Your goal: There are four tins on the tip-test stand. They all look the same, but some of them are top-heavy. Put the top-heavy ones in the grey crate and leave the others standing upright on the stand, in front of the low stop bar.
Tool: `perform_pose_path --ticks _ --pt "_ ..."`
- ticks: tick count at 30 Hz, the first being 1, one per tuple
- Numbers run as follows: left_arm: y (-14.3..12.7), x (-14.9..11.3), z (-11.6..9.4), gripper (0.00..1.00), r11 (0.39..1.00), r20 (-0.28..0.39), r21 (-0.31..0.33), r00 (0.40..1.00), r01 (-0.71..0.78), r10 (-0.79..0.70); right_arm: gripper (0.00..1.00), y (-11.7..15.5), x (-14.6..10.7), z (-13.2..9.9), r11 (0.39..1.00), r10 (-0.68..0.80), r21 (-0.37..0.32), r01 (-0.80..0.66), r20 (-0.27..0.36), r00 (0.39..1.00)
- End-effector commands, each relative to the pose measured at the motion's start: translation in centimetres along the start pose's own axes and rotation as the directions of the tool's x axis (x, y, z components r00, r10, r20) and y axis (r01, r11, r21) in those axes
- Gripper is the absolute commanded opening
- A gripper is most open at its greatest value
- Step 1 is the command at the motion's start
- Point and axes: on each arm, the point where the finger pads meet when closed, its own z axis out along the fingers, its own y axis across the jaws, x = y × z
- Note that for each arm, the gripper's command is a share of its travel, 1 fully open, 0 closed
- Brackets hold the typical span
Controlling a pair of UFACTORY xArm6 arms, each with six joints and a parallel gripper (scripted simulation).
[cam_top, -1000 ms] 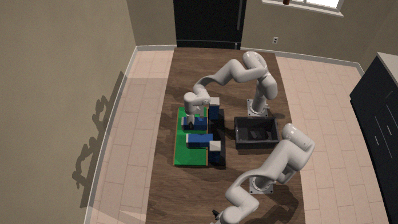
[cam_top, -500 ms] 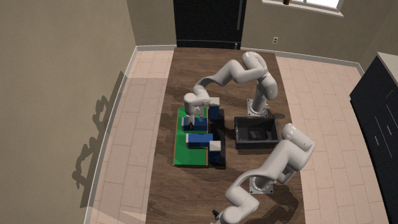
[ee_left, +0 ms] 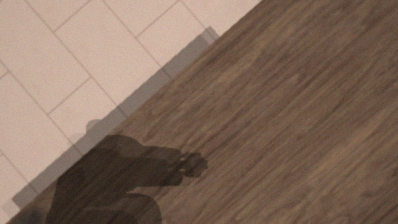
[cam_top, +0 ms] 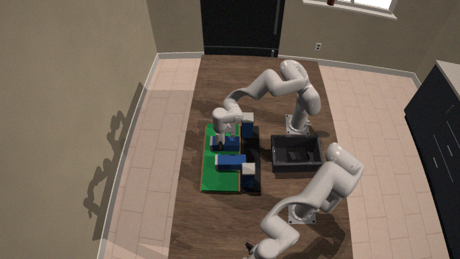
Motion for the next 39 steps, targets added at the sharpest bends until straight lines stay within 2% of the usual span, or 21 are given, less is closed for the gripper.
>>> perform_pose_path --ticks 1,30,39 --pt "0.0 0.1 -0.2 1.0 1.0 -0.004 0.0 1.0 0.0 0.0 0.84 0.1 -0.1 -0.2 1.0 0.0 -0.002 0.0 0.005 1.0" --pt "0.0 0.1 -0.2 1.0 1.0 -0.004 0.0 1.0 0.0 0.0 0.84 0.1 -0.2 -0.3 1.0 0.0 -0.002 0.0 0.005 1.0" --pt "0.0 0.1 -0.2 1.0 1.0 -0.004 0.0 1.0 0.0 0.0 0.84 0.1 -0.1 -4.0 1.0 -0.001 -0.002 0.001 0.005 1.0"
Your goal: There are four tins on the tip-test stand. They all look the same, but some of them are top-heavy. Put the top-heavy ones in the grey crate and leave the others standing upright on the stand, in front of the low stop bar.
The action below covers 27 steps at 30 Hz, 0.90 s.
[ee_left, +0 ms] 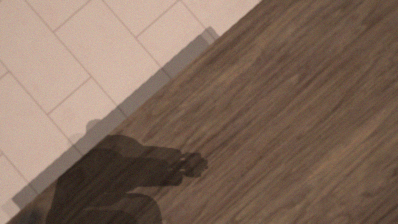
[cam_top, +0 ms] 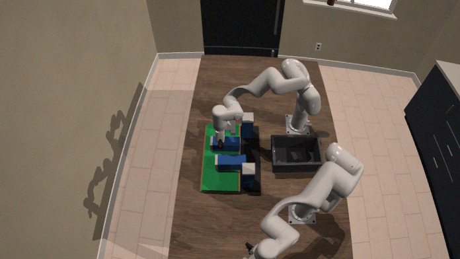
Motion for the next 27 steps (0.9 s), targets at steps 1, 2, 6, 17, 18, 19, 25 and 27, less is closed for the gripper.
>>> perform_pose_path --ticks 1,2,6,17,18,19,25,27 --pt "0.0 0.1 -0.2 1.0 1.0 -0.004 0.0 1.0 0.0 0.0 0.84 0.1 -0.1 -2.4 1.0 -0.001 -0.002 0.001 0.005 1.0" --pt "0.0 0.1 -0.2 1.0 1.0 -0.004 0.0 1.0 0.0 0.0 0.84 0.1 -0.1 -2.9 1.0 -0.001 -0.002 0.001 0.005 1.0" --pt "0.0 0.1 -0.2 1.0 1.0 -0.004 0.0 1.0 0.0 0.0 0.84 0.1 -0.1 -4.1 1.0 -0.001 -0.002 0.001 0.005 1.0" --pt "0.0 0.1 -0.2 1.0 1.0 -0.004 0.0 1.0 0.0 0.0 0.84 0.0 -0.2 -4.2 1.0 0.0 -0.003 0.0 0.005 1.0" --pt "0.0 0.1 -0.2 1.0 1.0 -0.004 0.0 1.0 0.0 0.0 0.84 0.0 -0.2 -4.2 1.0 0.0 -0.003 0.0 0.005 1.0" --pt "0.0 0.1 -0.2 1.0 1.0 -0.004 0.0 1.0 0.0 0.0 0.84 0.0 -0.2 -4.2 1.0 0.0 -0.003 0.0 0.005 1.0" --pt "0.0 0.1 -0.2 1.0 1.0 -0.004 0.0 1.0 0.0 0.0 0.84 0.0 -0.2 -4.2 1.0 0.0 -0.003 0.0 0.004 1.0" --pt "0.0 0.1 -0.2 1.0 1.0 -0.004 0.0 1.0 0.0 0.0 0.84 0.0 -0.2 -4.2 1.0 0.0 -0.003 0.0 0.004 1.0"
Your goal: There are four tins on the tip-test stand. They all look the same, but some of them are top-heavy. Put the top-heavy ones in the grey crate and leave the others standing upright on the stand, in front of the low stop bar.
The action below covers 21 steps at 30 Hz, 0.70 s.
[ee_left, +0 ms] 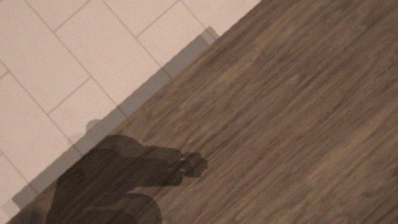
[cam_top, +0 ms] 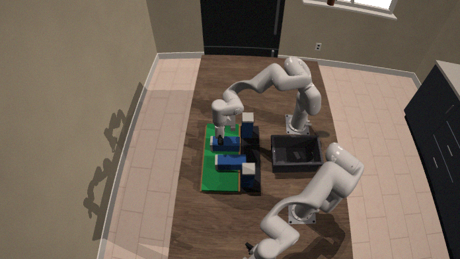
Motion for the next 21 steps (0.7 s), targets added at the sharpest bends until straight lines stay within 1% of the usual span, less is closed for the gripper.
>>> perform_pose_path --ticks 1,15,17,21 --pt "0.0 0.1 -0.2 1.0 1.0 -0.004 0.0 1.0 0.0 0.0 0.84 0.1 -0.1 -0.2 1.0 0.0 -0.002 0.0 0.005 1.0" --pt "0.0 0.1 -0.2 1.0 1.0 -0.004 0.0 1.0 0.0 0.0 0.84 0.1 -0.1 -0.2 1.0 0.0 -0.002 0.0 0.005 1.0" --pt "0.0 0.1 -0.2 1.0 1.0 -0.004 0.0 1.0 0.0 0.0 0.84 0.0 0.3 -0.2 1.0 0.0 -0.002 0.0 0.005 1.0" --pt "0.0 0.1 -0.2 1.0 1.0 -0.004 0.0 1.0 0.0 0.0 0.84 0.0 2.2 -0.3 1.0 0.001 -0.002 -0.001 0.005 1.0"
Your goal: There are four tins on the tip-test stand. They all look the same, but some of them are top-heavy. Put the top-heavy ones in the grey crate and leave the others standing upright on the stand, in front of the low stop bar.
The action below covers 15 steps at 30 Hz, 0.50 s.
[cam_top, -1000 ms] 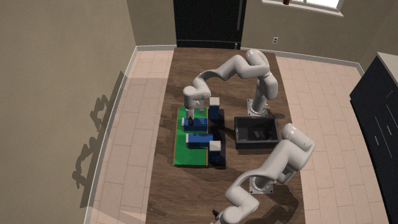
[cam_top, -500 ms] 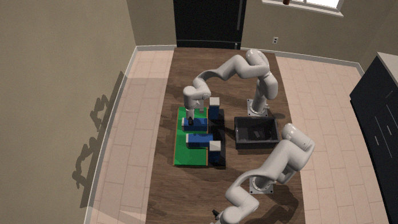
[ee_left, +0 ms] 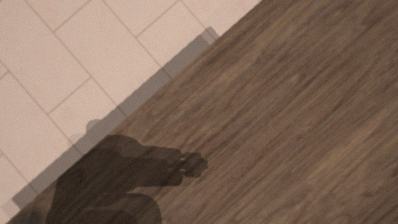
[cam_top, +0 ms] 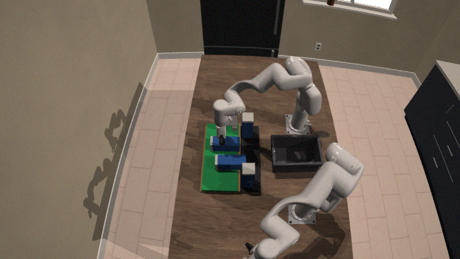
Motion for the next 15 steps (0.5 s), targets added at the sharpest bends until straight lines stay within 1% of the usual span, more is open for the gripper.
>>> perform_pose_path --ticks 1,8,10,12,15 --pt "0.0 0.1 -0.2 1.0 1.0 -0.004 0.0 1.0 0.0 0.0 0.84 0.0 1.9 -0.3 1.0 0.0 -0.003 0.0 0.006 1.0" --pt "0.0 0.1 -0.2 1.0 1.0 -0.004 0.0 1.0 0.0 0.0 0.84 0.0 5.3 -0.3 1.0 0.002 -0.003 -0.002 0.006 1.0" --pt "0.0 0.1 -0.2 1.0 1.0 -0.004 0.0 1.0 0.0 0.0 0.84 0.0 5.3 -0.3 1.0 0.002 -0.003 -0.002 0.006 1.0" --pt "0.0 0.1 -0.2 1.0 1.0 -0.004 0.0 1.0 0.0 0.0 0.84 0.0 6.2 -0.3 1.0 0.001 -0.003 -0.001 0.006 1.0" --pt "0.0 0.1 -0.2 1.0 1.0 -0.004 0.0 1.0 0.0 0.0 0.84 0.0 6.7 -0.3 1.0 0.001 -0.003 -0.001 0.006 1.0"
